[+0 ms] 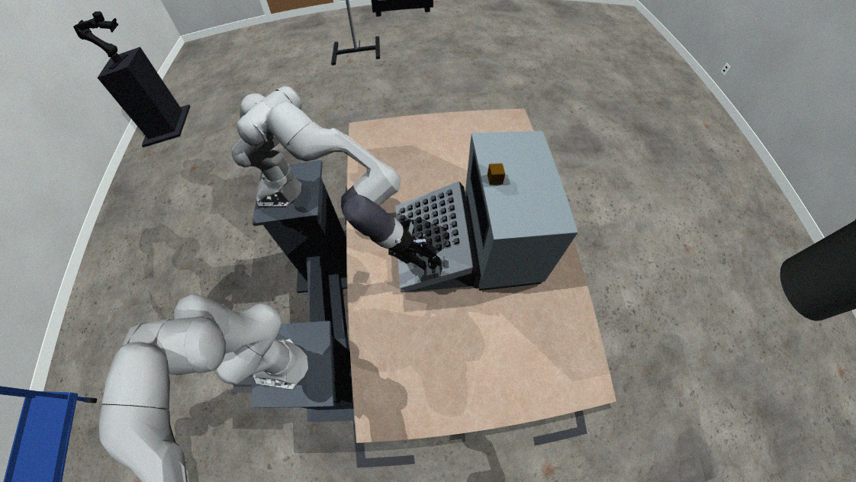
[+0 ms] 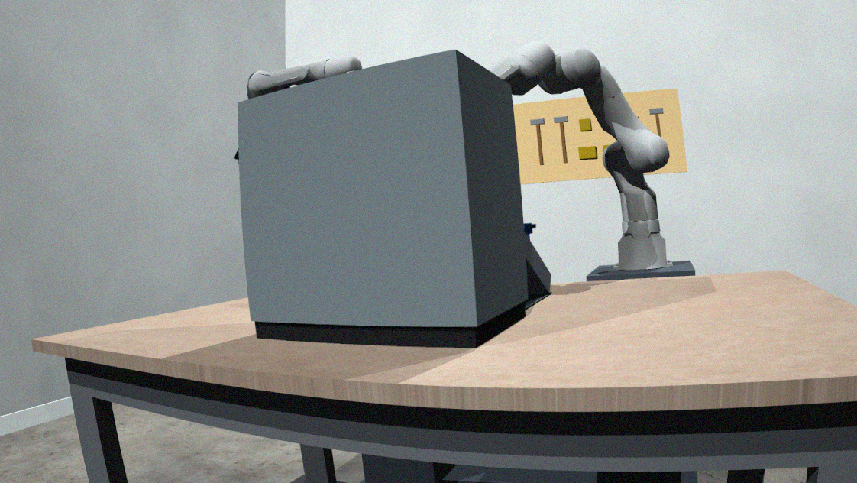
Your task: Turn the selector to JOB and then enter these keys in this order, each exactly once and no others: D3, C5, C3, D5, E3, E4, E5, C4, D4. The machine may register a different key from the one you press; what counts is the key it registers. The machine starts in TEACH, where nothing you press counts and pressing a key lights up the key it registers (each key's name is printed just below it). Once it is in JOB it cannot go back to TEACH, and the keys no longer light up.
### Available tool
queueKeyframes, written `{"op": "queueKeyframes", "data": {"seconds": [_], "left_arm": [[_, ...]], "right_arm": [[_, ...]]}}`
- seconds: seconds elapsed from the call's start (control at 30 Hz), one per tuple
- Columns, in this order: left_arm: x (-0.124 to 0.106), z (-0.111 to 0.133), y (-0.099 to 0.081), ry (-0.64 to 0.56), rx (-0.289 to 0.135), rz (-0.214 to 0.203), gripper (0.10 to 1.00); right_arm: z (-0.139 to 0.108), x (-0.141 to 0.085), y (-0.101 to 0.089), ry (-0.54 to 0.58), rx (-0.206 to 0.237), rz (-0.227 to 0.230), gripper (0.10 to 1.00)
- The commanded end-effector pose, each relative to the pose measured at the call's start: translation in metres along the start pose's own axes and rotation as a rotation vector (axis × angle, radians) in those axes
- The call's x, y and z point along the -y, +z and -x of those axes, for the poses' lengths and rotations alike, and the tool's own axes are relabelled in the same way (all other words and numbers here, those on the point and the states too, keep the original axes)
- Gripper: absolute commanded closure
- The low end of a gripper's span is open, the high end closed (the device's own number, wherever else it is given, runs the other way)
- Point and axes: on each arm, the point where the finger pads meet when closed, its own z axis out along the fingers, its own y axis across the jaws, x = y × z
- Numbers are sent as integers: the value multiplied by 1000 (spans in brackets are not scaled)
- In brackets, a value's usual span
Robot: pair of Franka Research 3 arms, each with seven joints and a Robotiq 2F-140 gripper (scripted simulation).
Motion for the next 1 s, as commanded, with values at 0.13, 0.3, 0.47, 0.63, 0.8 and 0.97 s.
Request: {"op": "queueKeyframes", "data": {"seconds": [0.13, 0.3, 0.47, 0.63, 0.8, 0.97], "left_arm": [[-1, 0, -7, 9, -1, 1, 699], [-1, 0, -17, 9, -1, 1, 699], [-1, 0, -31, 9, -1, 1, 699], [-1, 0, -43, 9, -1, 1, 699], [-1, 0, -48, 9, -1, 1, 699], [-1, 0, -52, 9, -1, 1, 699]], "right_arm": [[-1, 1, 0, -4, 0, -2, 98], [-1, 1, 0, -4, 0, -2, 98], [-1, 1, 0, -4, 0, -2, 98], [-1, 1, 0, -4, 0, -2, 98], [-1, 1, 0, -4, 0, -2, 98], [-1, 1, 0, -4, 0, -2, 98]]}}
